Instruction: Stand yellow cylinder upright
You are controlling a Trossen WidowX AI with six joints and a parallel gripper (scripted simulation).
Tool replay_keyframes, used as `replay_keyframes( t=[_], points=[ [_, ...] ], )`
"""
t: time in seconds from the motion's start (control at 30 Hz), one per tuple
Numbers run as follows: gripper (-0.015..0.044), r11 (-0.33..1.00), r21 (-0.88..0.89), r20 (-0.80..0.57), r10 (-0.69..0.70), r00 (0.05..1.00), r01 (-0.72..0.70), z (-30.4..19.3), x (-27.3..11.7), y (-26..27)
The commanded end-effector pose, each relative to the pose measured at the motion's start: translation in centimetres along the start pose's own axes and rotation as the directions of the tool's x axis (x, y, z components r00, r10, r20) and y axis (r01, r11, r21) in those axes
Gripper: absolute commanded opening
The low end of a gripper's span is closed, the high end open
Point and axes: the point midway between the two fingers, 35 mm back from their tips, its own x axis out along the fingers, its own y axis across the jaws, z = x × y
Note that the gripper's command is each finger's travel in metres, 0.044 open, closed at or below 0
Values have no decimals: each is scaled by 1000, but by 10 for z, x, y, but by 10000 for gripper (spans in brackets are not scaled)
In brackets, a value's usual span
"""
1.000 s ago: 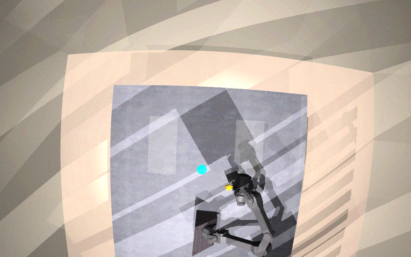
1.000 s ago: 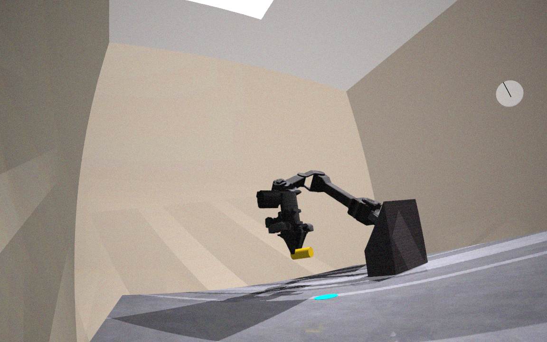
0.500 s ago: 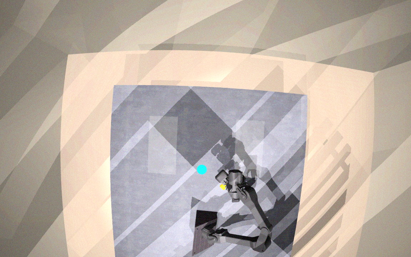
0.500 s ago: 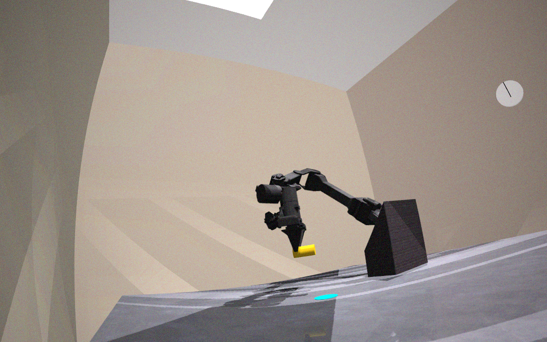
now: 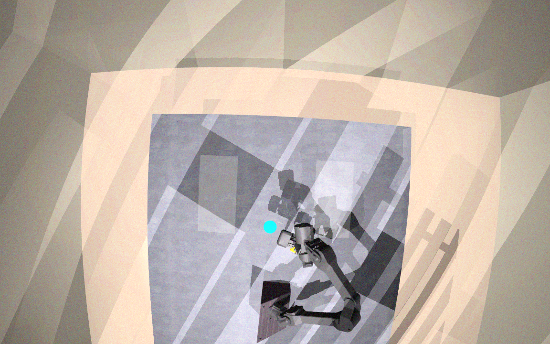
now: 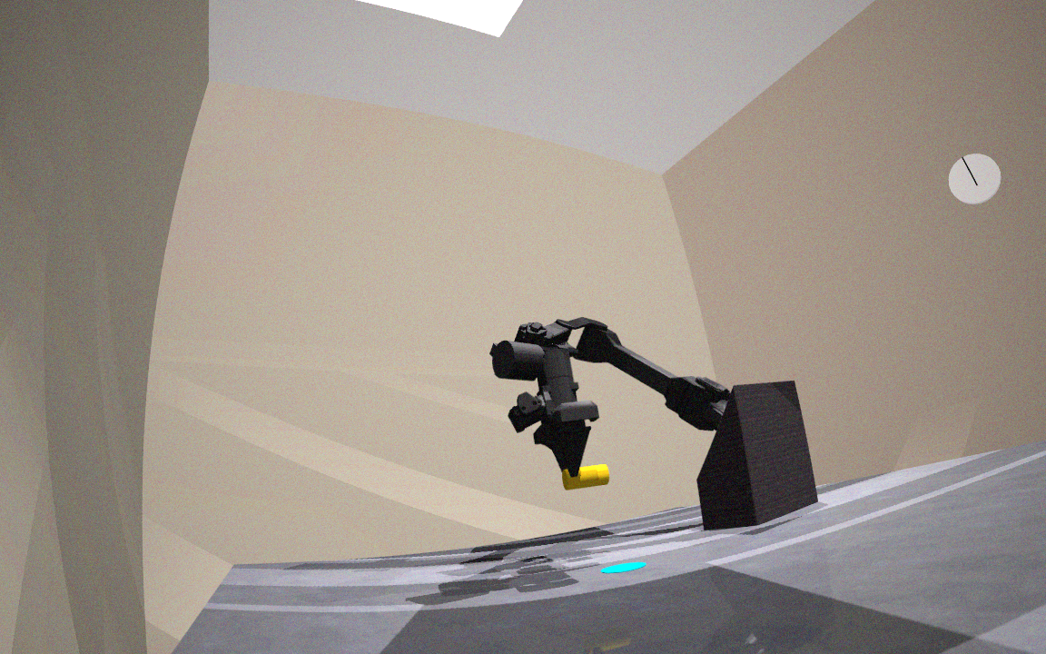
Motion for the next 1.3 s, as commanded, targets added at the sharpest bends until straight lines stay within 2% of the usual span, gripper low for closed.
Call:
replay_keyframes(
  t=[0.0, 0.3, 0.6, 1.27],
  points=[
    [105, 994, -107, -3, 3, 1000, -4, 1, -1, 10],
    [105, 940, -341, -3, 0, 1000, -1, 0, -2, 30],
    [105, 832, -554, -2, -5, 1000, 3, -2, -3, 50],
    [105, 436, -900, 2, -21, 1000, 11, -11, -4, 94]
  ],
)
